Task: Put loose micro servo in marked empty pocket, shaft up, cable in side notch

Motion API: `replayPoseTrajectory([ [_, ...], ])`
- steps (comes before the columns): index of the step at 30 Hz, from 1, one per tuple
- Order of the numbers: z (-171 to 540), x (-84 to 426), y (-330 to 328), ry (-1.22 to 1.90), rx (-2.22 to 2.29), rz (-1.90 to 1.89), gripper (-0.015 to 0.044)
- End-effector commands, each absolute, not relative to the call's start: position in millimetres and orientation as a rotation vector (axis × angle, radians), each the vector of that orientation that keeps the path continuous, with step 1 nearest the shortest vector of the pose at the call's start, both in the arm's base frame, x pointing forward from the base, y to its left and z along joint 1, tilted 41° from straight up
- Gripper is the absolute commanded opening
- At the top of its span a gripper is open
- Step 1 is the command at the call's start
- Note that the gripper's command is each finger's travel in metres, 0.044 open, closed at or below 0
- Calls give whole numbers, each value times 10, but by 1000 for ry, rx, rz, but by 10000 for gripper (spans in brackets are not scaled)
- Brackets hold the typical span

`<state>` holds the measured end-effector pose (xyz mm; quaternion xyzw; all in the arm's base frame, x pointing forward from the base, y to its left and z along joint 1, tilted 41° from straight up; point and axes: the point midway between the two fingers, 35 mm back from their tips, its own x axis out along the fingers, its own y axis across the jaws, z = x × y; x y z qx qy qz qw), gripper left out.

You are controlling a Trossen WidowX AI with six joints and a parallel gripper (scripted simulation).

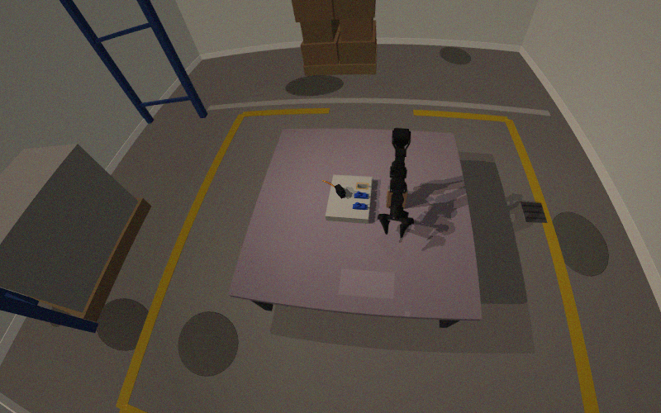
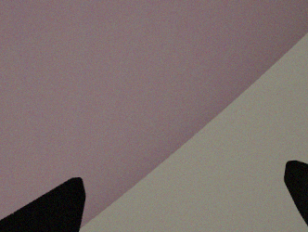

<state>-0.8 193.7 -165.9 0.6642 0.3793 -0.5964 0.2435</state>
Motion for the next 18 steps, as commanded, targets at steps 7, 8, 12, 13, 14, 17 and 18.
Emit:
replayPoseTrajectory([
  [7,-1640,584,2153,677,2060,-1723,440],
  [8,-1626,650,2165,643,2083,-1729,440],
  [12,-1579,924,2191,475,2166,-1758,440],
  [13,-1562,993,2194,433,2186,-1766,440],
  [14,-1545,1066,2194,391,2210,-1776,440],
  [17,-1485,1272,2186,281,2265,-1789,440],
  [18,-1462,1336,2179,244,2281,-1795,440],
])
